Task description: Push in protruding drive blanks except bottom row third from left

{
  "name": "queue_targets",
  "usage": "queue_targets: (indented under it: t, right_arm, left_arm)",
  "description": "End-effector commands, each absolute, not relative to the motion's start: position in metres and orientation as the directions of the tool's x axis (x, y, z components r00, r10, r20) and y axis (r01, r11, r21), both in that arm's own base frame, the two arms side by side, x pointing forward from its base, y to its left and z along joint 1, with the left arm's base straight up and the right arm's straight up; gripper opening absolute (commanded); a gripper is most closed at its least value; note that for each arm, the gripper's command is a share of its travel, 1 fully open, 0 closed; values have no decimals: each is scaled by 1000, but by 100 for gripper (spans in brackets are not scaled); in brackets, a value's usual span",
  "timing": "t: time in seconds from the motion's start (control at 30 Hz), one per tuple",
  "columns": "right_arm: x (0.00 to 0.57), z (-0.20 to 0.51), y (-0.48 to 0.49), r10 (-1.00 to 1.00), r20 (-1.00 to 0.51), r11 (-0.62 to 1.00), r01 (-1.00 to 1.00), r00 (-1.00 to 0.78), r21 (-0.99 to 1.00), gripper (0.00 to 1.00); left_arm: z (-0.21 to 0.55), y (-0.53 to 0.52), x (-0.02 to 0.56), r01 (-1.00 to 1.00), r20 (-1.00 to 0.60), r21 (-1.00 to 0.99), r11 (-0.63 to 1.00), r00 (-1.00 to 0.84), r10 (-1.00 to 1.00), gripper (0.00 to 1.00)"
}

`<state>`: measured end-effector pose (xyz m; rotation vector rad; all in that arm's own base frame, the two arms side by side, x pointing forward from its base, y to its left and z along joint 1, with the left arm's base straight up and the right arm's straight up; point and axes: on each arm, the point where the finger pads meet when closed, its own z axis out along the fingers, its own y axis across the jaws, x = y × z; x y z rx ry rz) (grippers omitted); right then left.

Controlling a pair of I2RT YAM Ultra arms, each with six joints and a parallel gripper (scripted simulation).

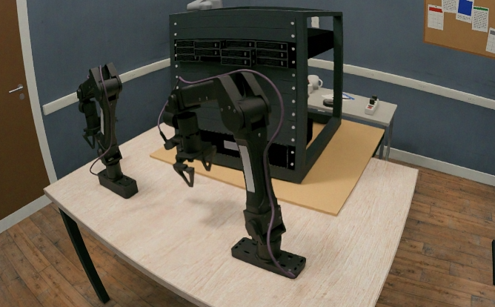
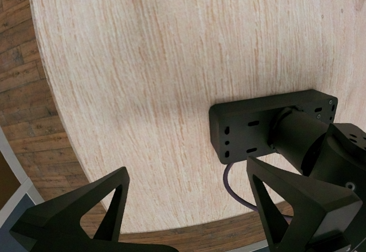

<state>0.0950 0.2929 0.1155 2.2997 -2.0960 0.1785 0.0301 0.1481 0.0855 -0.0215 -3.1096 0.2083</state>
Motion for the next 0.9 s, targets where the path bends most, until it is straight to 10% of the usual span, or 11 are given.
queue_targets:
  t: [0.0, 0.87]
  right_arm:
    - [96, 120, 295, -993, 84, -93, -993, 88, -66, 100]
    - [96, 120, 295, -993, 84, -93, -993, 88, -66, 100]
  left_arm:
    - [88, 150, 31, 14, 20, -122, 992, -1000, 16, 100]
    - [90, 171, 33, -67, 6, -35, 997, -998, -67, 100]
